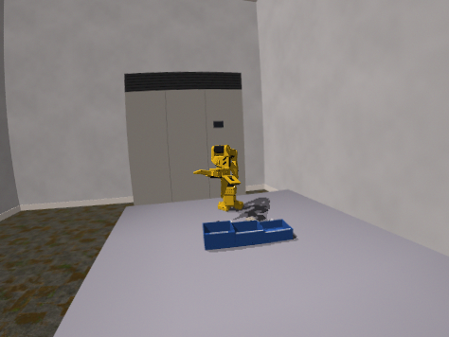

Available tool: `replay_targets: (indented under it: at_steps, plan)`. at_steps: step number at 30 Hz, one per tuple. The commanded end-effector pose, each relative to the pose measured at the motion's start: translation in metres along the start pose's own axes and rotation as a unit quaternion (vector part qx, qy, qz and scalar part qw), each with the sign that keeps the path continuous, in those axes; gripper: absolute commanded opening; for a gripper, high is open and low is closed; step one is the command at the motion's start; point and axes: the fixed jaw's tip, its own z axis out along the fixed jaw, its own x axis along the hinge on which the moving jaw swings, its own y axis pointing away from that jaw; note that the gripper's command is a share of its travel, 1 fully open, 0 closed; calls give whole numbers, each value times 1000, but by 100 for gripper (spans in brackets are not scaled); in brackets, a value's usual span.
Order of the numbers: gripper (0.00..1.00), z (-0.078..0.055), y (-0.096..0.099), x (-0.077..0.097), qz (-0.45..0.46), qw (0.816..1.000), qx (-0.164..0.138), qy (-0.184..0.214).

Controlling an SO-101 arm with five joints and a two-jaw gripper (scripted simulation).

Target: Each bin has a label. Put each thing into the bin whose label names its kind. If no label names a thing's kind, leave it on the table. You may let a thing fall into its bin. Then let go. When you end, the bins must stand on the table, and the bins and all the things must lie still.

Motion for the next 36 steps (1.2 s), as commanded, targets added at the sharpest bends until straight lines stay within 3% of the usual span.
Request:
replay_targets:
  at_steps: [1,15,26,36]
  plan:
    - [100,-5,4,-8,17,1000,7,-12]
    - [100,-18,41,-41,169,985,-17,-34]
    - [100,-22,56,-50,221,974,-28,-38]
    - [100,-23,58,-51,226,973,-29,-39]
